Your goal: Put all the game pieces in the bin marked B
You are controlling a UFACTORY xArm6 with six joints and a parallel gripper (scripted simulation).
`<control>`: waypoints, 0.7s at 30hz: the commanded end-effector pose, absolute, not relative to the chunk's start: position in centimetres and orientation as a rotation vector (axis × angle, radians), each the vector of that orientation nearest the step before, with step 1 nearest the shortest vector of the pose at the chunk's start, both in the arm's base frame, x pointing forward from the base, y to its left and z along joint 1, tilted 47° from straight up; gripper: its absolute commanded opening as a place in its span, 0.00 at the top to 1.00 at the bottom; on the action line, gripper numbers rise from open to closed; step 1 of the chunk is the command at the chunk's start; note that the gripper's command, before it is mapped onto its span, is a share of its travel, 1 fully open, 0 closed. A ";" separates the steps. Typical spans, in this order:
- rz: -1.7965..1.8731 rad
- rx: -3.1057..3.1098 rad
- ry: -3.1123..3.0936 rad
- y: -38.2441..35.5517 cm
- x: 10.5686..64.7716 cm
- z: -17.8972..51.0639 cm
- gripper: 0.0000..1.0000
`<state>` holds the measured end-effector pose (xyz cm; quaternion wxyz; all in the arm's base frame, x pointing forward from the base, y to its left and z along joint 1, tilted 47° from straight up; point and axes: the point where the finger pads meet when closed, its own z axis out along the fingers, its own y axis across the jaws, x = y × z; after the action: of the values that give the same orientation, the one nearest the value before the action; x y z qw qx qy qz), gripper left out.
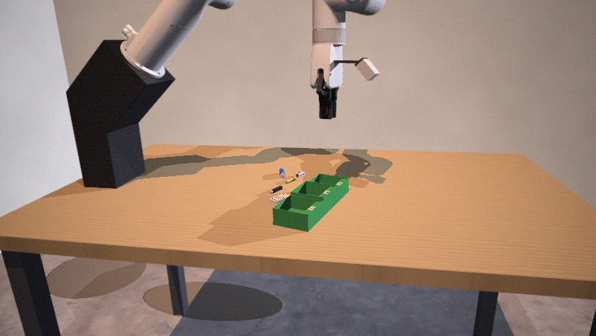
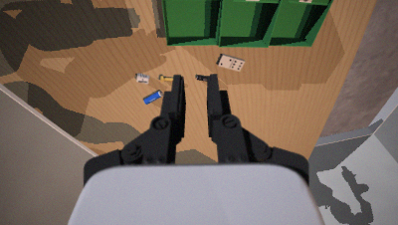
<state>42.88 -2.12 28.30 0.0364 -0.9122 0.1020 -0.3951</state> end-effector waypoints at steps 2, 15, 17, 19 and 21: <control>-1.237 -2.845 0.059 -3.1 43.2 25.2 0.59; -1.273 -3.001 -0.411 -5.7 44.2 16.4 0.59; -1.272 -3.021 -0.494 -6.2 44.4 14.9 0.59; -1.270 -3.038 -0.580 -6.7 44.6 13.3 0.59; -1.267 -3.051 -0.667 -7.2 44.8 11.7 0.59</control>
<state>43.81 -5.84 15.39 -0.1045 -0.9139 -0.1340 -0.3687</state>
